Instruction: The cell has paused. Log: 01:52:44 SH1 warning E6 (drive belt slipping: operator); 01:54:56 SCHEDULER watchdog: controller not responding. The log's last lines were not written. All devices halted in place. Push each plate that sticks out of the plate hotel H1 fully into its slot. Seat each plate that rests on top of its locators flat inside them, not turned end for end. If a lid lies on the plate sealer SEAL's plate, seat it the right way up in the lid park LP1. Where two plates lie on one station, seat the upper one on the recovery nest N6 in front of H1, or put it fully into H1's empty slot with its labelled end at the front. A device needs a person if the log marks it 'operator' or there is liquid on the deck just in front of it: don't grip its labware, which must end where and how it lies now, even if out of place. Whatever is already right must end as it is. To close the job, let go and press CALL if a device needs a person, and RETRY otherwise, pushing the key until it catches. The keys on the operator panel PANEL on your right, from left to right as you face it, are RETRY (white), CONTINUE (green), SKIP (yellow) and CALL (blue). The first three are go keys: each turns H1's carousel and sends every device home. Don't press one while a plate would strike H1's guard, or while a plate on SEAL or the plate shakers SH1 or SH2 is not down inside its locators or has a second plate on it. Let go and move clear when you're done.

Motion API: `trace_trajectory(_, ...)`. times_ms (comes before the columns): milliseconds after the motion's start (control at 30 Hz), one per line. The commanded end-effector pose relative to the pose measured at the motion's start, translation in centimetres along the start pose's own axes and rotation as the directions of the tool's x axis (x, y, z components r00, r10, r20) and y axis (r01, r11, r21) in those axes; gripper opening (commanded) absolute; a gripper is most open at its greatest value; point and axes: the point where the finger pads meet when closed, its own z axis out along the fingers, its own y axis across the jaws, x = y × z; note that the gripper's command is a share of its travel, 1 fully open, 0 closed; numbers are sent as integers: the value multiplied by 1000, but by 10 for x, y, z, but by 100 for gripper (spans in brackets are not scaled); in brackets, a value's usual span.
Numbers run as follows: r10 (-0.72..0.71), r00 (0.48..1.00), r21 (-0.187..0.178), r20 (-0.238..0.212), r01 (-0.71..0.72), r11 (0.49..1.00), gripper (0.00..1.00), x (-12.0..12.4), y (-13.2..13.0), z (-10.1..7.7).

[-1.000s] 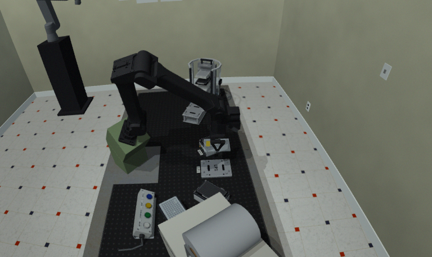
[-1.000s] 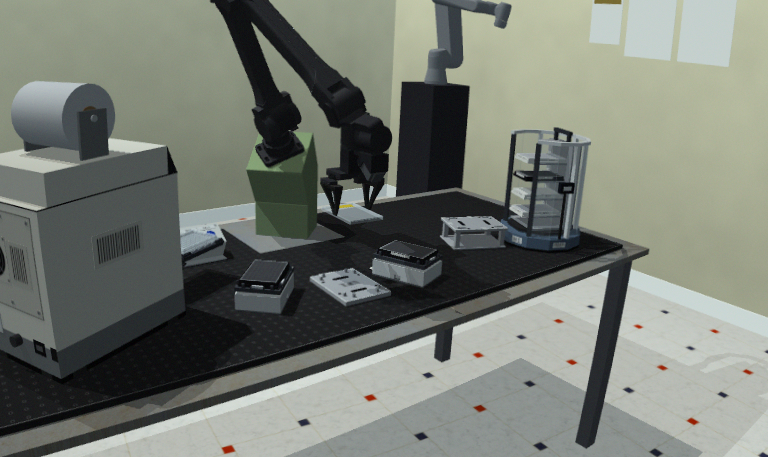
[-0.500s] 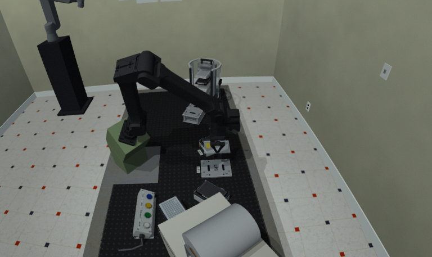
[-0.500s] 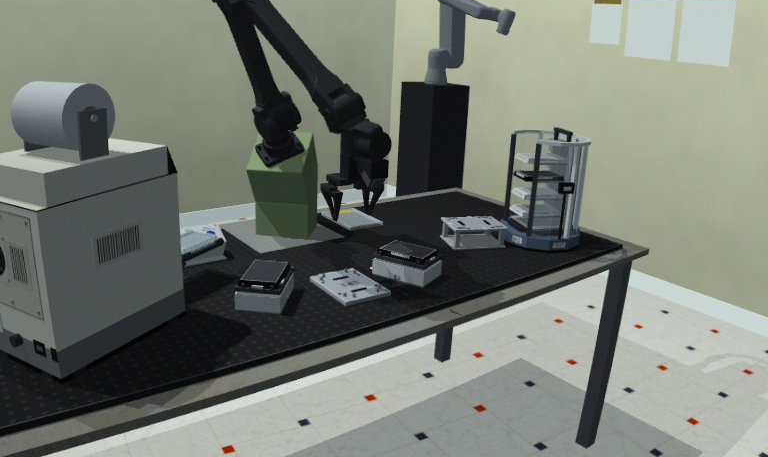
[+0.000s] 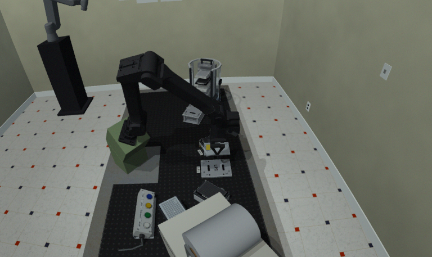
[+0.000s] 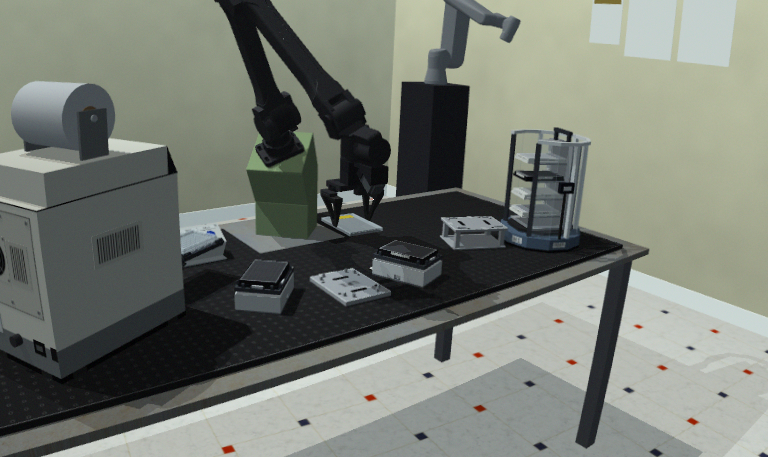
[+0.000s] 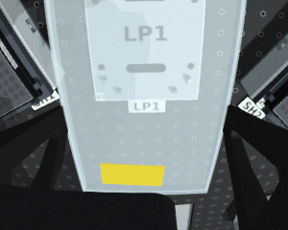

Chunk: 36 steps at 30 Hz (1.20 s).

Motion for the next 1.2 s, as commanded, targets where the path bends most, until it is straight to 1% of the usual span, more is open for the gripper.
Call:
trace_trajectory(0, -12, 1000, 4, -18, 12, 1000, 84, 5, -1, 15)
trace_trajectory(1167, -13, 1000, 4, -19, 13, 1000, 84, 7, -1, 46)
